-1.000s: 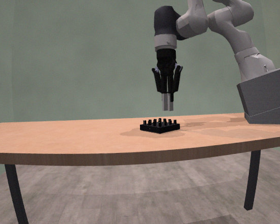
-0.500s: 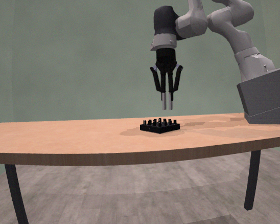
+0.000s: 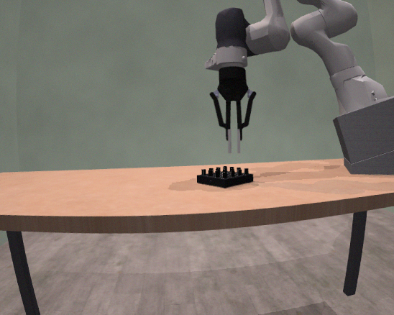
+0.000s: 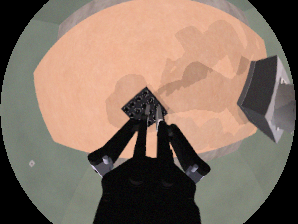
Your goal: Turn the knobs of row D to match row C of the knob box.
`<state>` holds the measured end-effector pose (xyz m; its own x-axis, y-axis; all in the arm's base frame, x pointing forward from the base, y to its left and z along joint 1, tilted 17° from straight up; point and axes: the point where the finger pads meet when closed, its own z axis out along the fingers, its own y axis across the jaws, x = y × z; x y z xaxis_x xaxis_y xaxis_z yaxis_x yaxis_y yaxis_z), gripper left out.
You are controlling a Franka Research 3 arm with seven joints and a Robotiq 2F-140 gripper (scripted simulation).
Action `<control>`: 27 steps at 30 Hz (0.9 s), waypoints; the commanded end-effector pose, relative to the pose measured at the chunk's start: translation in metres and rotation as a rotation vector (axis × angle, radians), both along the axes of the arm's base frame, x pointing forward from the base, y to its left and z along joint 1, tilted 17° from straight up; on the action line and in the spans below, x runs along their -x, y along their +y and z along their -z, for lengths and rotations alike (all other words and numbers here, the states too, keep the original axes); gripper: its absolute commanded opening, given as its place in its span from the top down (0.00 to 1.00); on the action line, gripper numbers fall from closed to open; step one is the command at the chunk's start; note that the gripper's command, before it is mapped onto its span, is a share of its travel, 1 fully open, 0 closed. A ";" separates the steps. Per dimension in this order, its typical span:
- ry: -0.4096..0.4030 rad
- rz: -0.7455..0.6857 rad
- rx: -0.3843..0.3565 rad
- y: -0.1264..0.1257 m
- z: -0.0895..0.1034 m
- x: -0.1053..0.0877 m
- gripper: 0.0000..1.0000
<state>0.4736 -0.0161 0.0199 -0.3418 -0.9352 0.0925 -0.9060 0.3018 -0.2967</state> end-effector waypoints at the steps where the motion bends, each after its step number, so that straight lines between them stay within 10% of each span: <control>1: 0.039 -0.149 0.029 0.000 -0.001 0.000 0.88; 27: 0.118 -0.565 0.137 -0.006 -0.008 -0.001 0.88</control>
<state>0.4745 -0.0215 0.0272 0.0891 -0.9715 0.2198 -0.9617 -0.1413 -0.2347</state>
